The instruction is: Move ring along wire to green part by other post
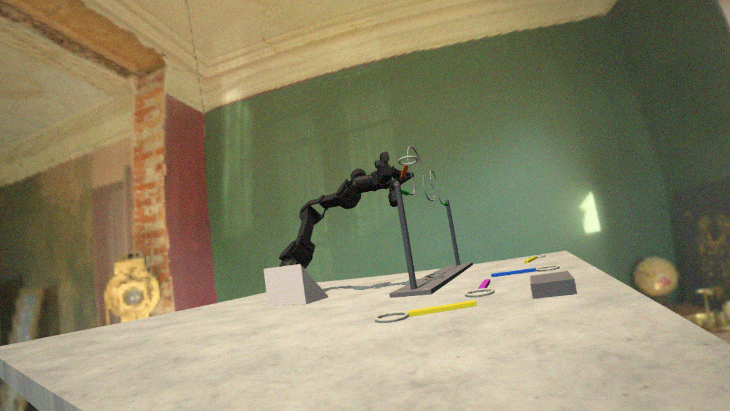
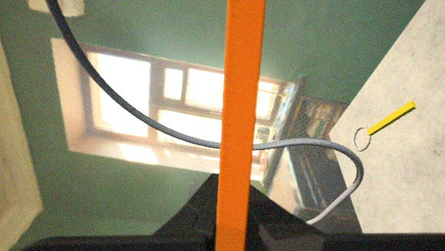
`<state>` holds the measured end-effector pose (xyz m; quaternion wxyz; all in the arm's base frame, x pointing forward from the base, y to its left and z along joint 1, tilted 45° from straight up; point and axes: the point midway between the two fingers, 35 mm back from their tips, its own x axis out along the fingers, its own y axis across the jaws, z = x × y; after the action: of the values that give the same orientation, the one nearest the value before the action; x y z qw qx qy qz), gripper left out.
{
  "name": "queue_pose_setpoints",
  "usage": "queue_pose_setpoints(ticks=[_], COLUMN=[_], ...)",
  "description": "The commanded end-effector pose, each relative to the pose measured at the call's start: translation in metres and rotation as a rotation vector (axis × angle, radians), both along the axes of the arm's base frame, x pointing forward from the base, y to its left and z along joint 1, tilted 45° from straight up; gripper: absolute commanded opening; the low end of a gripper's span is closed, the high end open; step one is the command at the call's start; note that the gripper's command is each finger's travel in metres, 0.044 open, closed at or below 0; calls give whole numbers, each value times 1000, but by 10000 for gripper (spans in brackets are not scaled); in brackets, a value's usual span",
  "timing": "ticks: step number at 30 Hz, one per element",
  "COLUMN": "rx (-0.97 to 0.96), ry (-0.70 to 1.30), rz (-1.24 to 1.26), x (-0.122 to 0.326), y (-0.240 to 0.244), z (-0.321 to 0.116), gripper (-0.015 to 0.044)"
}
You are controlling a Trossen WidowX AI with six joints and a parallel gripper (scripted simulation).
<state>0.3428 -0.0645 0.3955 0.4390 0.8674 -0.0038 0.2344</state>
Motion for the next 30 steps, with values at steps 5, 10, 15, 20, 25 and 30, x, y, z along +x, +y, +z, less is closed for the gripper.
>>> queue_pose_setpoints(ticks=[5,10,15,20,25,30], rx=[109,178,247,315,391,449], ry=[-15,-24,-33,-42,-52,-60], rz=[0,2,5,8,11,13], x=[0,-1,-1,-1,-2,-2], y=[-4,-6,-8,-10,-13,-14], z=[4,6,8,10,11,12], gripper=[-150,-150,-150,-150,-150,-150])
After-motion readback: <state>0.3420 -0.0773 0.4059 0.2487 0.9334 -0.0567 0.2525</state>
